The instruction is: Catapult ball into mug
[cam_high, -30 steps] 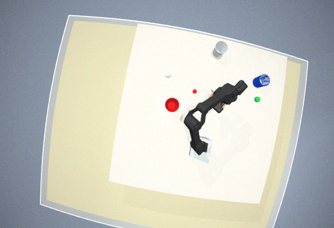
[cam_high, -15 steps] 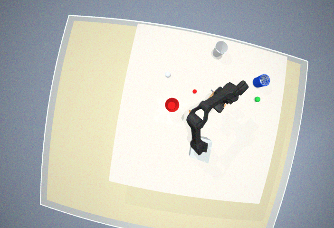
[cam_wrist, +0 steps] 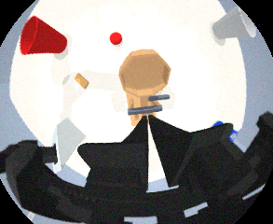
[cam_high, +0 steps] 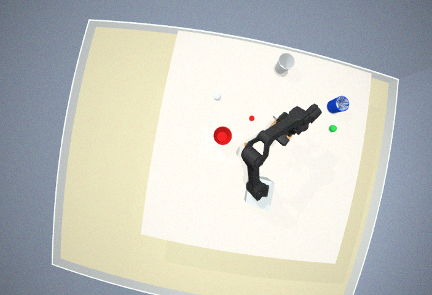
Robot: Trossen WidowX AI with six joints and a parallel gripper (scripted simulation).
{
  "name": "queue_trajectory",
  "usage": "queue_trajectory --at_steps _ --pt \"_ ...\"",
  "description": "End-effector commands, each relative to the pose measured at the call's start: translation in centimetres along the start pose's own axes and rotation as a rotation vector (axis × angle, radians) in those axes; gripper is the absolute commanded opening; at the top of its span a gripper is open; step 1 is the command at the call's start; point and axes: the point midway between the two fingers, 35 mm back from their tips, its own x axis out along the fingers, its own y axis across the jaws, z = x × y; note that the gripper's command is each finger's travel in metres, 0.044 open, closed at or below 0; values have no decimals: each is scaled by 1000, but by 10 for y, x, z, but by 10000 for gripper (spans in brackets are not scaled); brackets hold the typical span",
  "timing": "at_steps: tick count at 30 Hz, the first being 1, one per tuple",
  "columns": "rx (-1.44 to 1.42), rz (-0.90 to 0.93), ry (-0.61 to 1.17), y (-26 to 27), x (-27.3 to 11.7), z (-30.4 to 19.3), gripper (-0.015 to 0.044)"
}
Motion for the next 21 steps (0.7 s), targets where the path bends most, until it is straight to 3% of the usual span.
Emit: queue_trajectory --at_steps 1,21 --pt "-3 0 -4 0 0 1 0" --pt "-3 -3 -2 -3 22 15 0"
